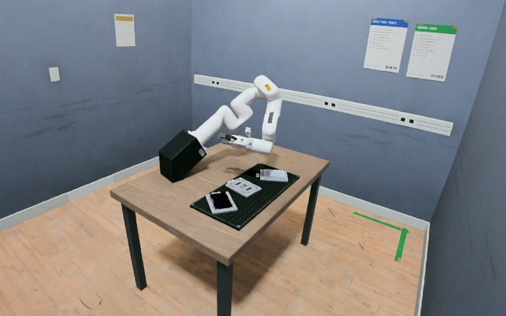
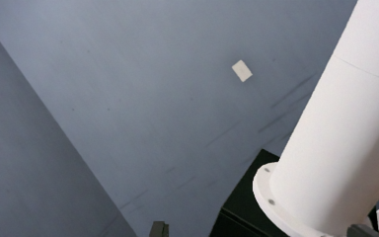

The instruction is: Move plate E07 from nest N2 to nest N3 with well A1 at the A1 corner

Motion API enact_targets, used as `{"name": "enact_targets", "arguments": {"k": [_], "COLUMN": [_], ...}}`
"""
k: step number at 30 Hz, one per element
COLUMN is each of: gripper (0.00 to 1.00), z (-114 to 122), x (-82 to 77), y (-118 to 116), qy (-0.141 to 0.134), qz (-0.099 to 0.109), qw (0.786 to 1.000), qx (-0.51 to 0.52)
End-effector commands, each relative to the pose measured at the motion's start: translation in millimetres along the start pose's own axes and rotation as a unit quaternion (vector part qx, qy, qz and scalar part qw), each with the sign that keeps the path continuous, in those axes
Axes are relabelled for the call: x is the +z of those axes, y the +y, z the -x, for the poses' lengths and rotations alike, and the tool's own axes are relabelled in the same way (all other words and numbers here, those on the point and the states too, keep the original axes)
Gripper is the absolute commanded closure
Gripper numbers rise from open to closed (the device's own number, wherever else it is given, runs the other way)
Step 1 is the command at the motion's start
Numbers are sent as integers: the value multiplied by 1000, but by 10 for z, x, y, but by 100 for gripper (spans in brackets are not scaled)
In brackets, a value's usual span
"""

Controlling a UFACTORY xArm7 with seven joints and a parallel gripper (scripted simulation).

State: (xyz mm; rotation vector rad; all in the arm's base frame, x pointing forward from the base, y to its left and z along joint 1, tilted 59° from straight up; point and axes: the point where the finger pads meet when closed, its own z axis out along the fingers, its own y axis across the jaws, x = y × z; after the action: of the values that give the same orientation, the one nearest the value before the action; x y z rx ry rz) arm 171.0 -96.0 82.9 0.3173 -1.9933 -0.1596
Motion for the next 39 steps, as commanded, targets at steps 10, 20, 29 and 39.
{"name": "enact_targets", "arguments": {"k": [10,20,29,39], "gripper": [0,0,0,0], "z": [-6,25,87,181], "x": [0,-22,-77,-187], "y": [-8,77,209,374], "qy": [0,-10,-50,-96], "qz": [1,13,41,52], "qw": [1000,999,980,946], "qx": [1,-46,-186,-306]}}
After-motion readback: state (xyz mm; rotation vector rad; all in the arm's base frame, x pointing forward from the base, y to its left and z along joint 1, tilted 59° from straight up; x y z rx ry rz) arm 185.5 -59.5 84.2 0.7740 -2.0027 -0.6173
